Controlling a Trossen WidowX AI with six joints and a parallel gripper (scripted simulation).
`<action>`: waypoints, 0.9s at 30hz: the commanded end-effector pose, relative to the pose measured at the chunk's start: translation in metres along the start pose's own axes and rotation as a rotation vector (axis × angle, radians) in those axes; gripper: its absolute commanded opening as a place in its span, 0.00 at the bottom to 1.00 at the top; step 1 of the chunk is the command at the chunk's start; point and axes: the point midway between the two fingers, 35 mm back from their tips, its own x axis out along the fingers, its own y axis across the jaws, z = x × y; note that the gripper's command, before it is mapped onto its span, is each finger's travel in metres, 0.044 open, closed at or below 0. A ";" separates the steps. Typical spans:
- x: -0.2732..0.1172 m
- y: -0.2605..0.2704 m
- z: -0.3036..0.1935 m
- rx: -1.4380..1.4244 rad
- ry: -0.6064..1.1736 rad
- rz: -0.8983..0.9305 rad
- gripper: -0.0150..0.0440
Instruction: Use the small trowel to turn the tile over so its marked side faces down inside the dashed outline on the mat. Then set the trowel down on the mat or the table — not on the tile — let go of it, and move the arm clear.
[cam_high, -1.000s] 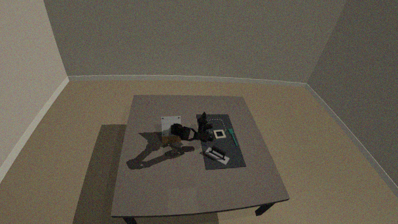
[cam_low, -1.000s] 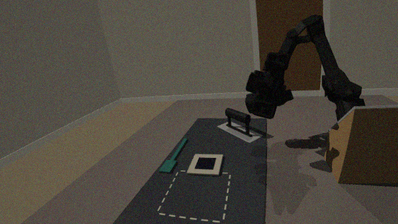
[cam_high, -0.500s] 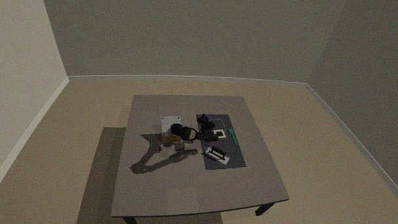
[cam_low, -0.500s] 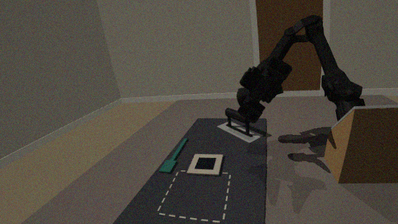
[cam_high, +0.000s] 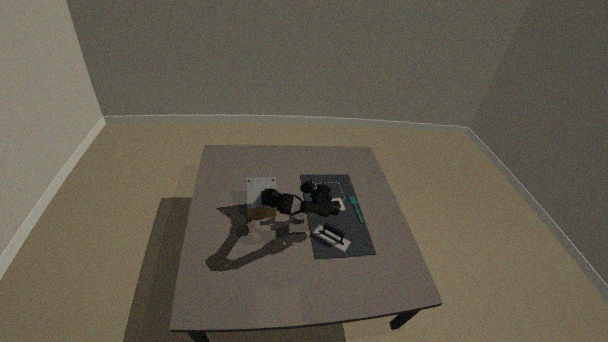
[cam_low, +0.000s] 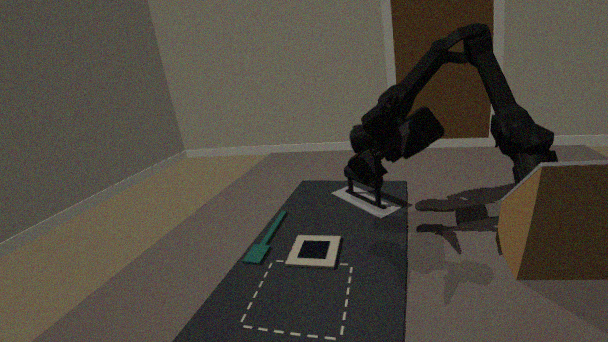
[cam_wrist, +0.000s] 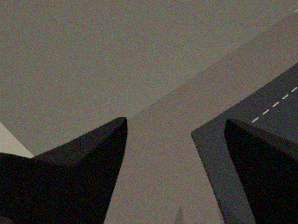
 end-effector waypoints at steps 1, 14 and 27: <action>-0.003 -0.009 -0.004 -0.087 0.078 -0.031 0.71; -0.026 -0.039 -0.018 -0.403 0.385 -0.109 0.71; -0.063 -0.067 -0.026 -0.699 0.720 -0.114 0.71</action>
